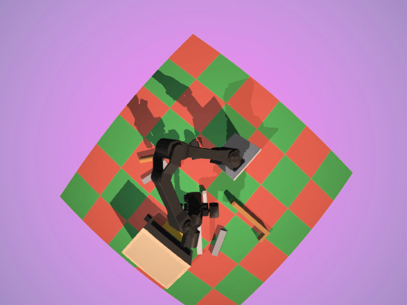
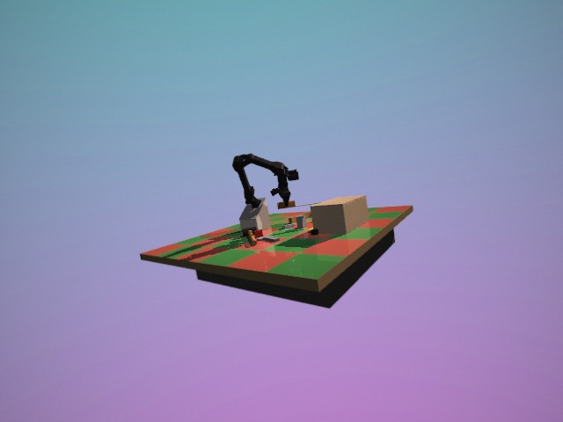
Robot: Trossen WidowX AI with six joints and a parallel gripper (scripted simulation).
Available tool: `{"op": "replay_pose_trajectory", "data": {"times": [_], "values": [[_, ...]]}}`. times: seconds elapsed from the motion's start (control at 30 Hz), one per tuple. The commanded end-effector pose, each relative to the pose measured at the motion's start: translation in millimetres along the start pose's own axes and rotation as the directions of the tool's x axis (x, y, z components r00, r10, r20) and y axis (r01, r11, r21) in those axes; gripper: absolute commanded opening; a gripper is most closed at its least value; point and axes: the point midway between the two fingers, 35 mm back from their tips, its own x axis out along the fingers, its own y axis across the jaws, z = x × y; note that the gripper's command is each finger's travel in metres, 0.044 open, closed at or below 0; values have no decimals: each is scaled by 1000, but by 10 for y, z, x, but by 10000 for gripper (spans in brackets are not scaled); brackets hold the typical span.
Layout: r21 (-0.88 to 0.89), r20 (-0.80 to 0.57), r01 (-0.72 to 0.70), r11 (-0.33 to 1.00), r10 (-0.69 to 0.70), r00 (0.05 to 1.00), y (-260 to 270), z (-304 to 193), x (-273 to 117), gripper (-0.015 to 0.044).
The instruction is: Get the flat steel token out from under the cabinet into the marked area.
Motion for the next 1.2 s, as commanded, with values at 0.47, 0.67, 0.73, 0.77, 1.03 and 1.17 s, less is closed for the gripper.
{"op": "replay_pose_trajectory", "data": {"times": [0.47, 0.67, 0.73, 0.77, 1.03, 1.17], "values": [[-151, -8, -9, 988, 8, 1000, -1, -13, -19, 0], [-198, -8, -9, 980, 8, 1000, -1, -13, -19, 0], [-214, -8, -9, 977, 8, 1000, -1, -13, -19, 0], [-222, -8, -9, 975, 8, 1000, -1, -13, -19, 0], [-284, -8, -10, 959, 8, 1000, -1, -13, -19, 0], [-314, -8, -10, 949, 8, 1000, -1, -13, -19, 0]]}}
